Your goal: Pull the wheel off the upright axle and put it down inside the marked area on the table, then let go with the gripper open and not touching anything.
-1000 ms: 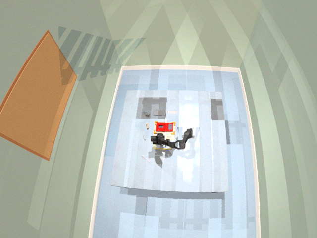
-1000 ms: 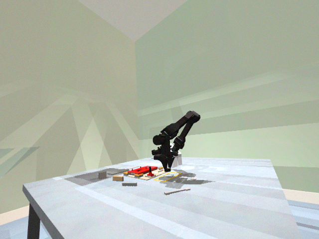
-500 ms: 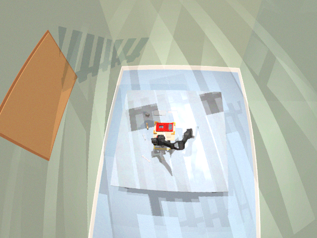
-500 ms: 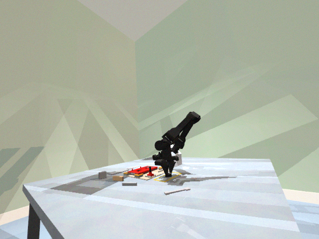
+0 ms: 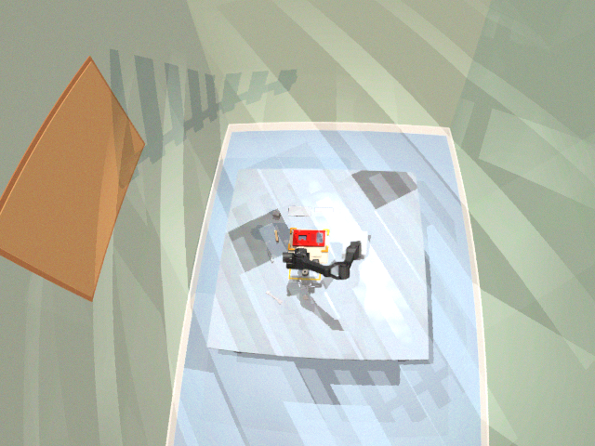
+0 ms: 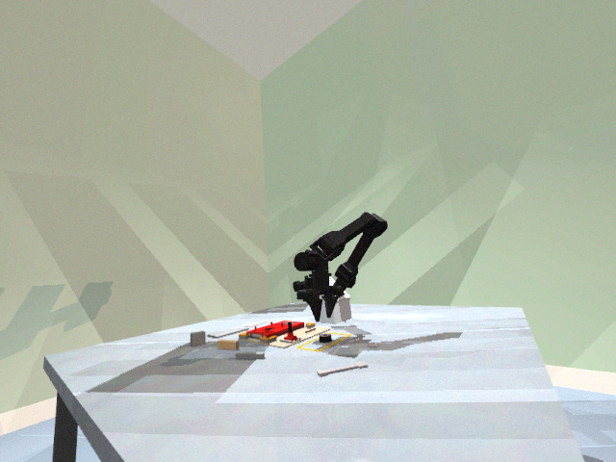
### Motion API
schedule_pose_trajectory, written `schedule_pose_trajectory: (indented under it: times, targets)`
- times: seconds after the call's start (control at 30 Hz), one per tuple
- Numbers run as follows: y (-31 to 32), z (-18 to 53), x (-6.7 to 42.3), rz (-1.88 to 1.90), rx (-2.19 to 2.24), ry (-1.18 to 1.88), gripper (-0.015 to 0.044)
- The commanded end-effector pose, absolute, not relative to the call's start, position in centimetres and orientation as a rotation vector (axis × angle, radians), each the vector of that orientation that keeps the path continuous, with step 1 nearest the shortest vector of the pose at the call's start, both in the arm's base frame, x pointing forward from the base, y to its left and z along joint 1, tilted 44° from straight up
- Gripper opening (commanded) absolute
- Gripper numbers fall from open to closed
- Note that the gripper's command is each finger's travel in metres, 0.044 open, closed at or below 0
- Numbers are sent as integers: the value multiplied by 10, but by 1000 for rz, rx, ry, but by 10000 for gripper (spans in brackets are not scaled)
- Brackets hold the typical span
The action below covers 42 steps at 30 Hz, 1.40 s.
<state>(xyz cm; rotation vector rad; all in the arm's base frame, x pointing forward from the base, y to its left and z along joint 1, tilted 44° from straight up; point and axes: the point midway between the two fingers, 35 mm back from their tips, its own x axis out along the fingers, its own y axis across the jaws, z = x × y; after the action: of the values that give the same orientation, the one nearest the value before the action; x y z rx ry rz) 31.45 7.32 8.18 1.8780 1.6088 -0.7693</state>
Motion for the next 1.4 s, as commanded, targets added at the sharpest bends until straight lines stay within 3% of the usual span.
schedule_pose_trajectory:
  times: [0.0,0.13,0.33,1.37]
  targets:
    - [69,81,308,-775,1875,1611,352]
    - [42,85,270,-783,1867,1611,440]
    - [23,90,224,-777,1870,1622,440]
    - [23,90,224,-777,1870,1622,440]
